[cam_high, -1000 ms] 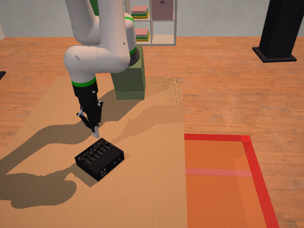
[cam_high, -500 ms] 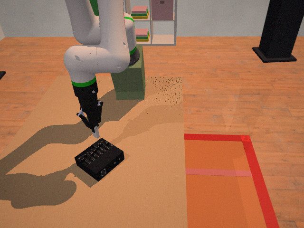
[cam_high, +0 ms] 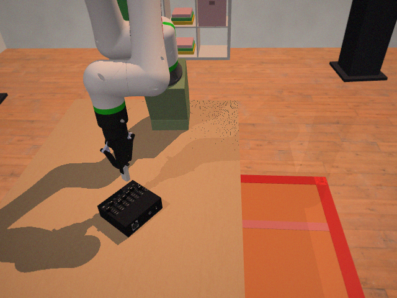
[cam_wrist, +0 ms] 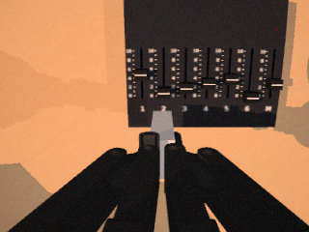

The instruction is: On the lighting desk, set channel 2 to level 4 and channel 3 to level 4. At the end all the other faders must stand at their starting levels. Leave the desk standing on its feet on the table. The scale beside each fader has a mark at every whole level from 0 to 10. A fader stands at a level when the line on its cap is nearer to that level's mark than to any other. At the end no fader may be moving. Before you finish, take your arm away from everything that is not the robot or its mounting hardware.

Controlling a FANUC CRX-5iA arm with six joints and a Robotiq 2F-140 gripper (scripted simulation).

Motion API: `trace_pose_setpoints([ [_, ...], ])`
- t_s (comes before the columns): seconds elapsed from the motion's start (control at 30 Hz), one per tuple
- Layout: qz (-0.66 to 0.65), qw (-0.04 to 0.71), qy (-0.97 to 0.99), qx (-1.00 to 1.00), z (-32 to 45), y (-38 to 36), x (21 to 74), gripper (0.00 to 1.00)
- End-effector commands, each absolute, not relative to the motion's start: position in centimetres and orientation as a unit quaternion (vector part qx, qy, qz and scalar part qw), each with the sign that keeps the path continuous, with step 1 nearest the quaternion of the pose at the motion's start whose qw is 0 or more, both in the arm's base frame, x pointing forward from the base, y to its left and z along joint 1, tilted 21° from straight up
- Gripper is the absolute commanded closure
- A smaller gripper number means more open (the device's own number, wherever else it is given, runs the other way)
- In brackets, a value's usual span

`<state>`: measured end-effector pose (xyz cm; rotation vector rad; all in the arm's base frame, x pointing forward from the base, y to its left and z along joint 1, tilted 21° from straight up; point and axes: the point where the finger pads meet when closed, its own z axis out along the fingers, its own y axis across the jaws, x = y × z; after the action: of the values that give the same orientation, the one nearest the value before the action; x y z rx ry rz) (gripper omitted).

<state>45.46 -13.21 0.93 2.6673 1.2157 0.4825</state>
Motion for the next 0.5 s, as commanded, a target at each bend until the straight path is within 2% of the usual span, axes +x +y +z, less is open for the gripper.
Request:
trace_pose_setpoints([
  [0.0,0.162,0.085,0.408,0.895,0.81,-13.23,45.52,1.0],
  [0.47,0.162,0.085,0.408,0.895,0.01,-13.31,45.84,1.0],
])
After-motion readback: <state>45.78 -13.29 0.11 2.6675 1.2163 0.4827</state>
